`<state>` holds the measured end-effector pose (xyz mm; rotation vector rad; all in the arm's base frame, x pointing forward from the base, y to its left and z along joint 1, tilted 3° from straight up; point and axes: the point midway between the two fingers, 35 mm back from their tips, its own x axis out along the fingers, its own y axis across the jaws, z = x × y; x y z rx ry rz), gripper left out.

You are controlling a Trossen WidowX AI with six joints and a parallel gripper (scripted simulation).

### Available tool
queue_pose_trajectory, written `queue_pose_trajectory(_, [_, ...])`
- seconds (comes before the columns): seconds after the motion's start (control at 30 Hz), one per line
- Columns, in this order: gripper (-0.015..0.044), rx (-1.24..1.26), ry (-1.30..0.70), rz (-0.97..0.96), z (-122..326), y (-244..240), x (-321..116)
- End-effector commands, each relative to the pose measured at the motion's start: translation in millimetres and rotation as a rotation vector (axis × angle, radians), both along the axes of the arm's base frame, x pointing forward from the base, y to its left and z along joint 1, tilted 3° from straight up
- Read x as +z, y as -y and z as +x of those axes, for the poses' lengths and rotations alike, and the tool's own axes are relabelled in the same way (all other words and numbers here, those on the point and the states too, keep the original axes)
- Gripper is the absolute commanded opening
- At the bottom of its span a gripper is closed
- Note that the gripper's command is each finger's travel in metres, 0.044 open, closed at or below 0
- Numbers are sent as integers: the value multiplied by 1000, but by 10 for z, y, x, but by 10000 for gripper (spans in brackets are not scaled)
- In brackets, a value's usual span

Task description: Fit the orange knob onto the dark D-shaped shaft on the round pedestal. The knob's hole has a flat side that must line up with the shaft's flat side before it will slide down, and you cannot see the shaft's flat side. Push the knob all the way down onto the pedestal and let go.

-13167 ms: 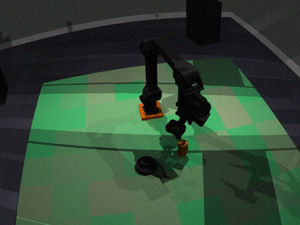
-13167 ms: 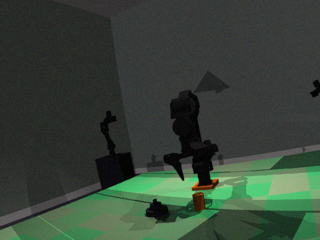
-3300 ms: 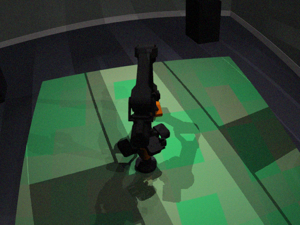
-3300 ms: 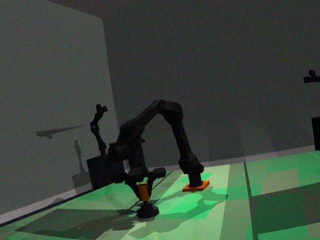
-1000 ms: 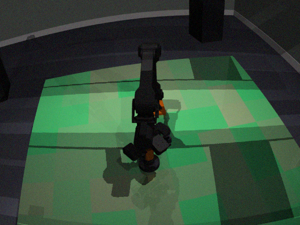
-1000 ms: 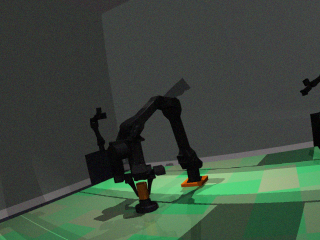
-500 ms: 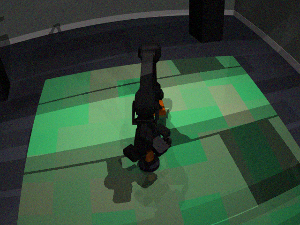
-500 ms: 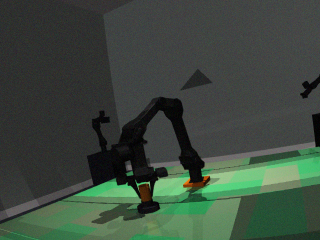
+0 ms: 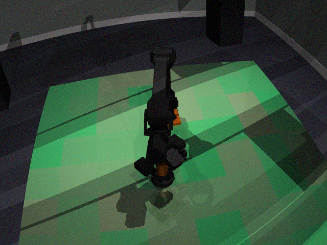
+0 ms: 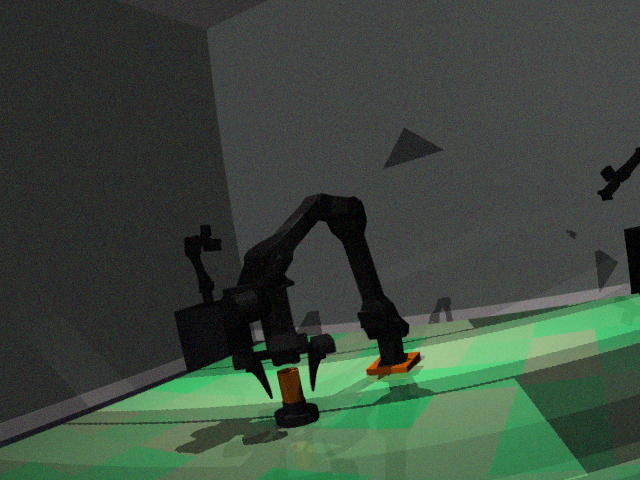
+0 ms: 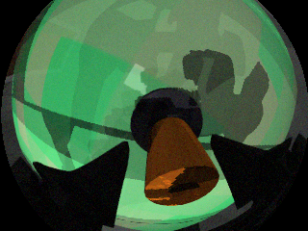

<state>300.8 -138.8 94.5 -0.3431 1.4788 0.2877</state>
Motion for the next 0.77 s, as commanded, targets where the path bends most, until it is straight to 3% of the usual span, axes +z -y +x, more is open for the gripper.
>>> queue_pose_trajectory(0.0, [440, 0, 0, 0, -1, 1, 4])
queue_pose_trajectory(0.2, [440, 0, 0, 0, 1, 2, 26])
queue_pose_trajectory(0.47, [440, 0, 0, -1, -70, -17, 939])
queue_pose_trajectory(0.73, [440, 0, 0, -1, -44, -9, 964])
